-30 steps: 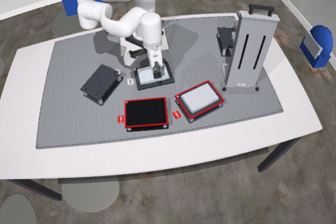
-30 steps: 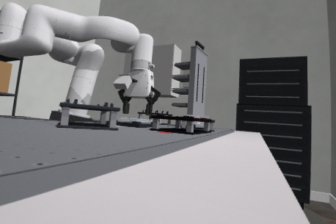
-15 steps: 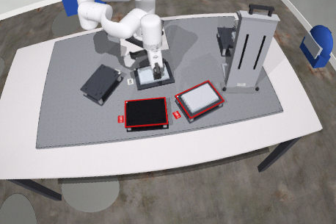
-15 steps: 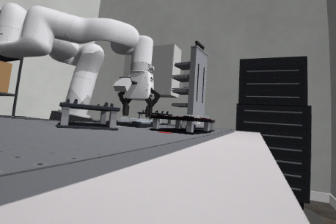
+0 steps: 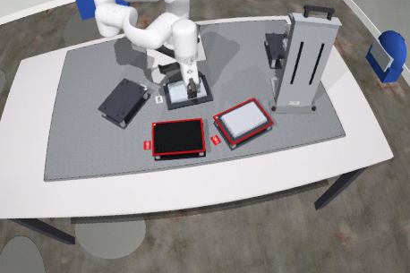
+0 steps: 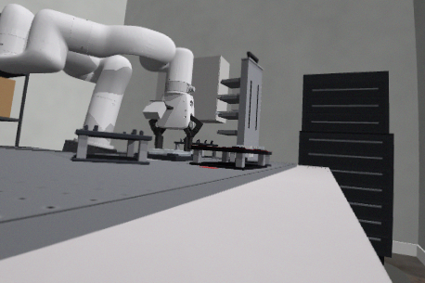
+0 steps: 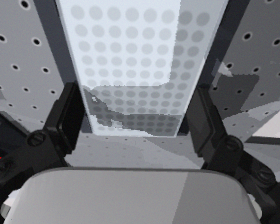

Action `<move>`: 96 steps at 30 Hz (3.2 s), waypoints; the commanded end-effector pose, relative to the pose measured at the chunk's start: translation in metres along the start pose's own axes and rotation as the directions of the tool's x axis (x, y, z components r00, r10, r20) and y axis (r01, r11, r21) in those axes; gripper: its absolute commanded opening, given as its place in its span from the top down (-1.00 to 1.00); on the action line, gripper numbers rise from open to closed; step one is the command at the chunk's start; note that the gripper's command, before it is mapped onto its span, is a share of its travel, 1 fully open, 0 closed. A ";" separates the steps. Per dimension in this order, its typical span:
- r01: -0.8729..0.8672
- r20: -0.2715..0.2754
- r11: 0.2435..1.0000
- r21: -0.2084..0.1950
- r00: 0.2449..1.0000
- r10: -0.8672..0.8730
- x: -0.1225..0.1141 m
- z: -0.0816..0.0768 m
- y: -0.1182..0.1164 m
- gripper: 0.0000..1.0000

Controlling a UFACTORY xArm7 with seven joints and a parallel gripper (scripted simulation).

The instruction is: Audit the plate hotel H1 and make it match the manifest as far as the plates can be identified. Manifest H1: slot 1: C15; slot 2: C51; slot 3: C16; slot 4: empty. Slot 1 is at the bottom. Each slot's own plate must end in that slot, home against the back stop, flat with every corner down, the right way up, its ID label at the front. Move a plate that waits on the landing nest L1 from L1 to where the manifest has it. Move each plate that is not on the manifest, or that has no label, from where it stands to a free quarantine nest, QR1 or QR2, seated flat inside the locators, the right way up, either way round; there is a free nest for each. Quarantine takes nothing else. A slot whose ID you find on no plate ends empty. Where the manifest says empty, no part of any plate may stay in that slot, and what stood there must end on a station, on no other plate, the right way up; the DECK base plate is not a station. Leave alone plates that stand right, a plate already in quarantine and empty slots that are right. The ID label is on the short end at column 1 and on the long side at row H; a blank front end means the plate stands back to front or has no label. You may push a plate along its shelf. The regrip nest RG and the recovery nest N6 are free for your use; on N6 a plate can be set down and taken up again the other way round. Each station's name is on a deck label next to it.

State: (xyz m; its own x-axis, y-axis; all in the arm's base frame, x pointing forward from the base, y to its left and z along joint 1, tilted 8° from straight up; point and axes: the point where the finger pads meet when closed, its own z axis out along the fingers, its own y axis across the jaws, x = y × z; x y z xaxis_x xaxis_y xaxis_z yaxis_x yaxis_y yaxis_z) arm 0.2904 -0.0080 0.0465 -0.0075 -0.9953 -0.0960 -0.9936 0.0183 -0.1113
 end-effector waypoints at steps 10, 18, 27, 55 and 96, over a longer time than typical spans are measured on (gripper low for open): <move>0.000 -0.001 1.000 0.002 1.000 0.000 0.000 0.003 -0.001 -1.00; 0.000 -0.001 1.000 0.002 1.000 0.000 0.000 0.003 -0.001 -1.00; 0.000 -0.001 1.000 0.002 1.000 0.000 0.000 0.003 -0.001 1.00; 0.000 -0.001 1.000 0.002 1.000 0.000 0.000 0.003 -0.001 1.00; 0.000 -0.001 1.000 0.002 1.000 0.000 0.000 -0.009 -0.001 1.00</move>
State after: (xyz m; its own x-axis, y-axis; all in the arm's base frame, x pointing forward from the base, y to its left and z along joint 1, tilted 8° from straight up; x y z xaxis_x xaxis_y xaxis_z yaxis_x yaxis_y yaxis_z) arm 0.2896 -0.0087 0.0542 -0.0075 -0.9953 -0.0960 -0.9936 0.0183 -0.1115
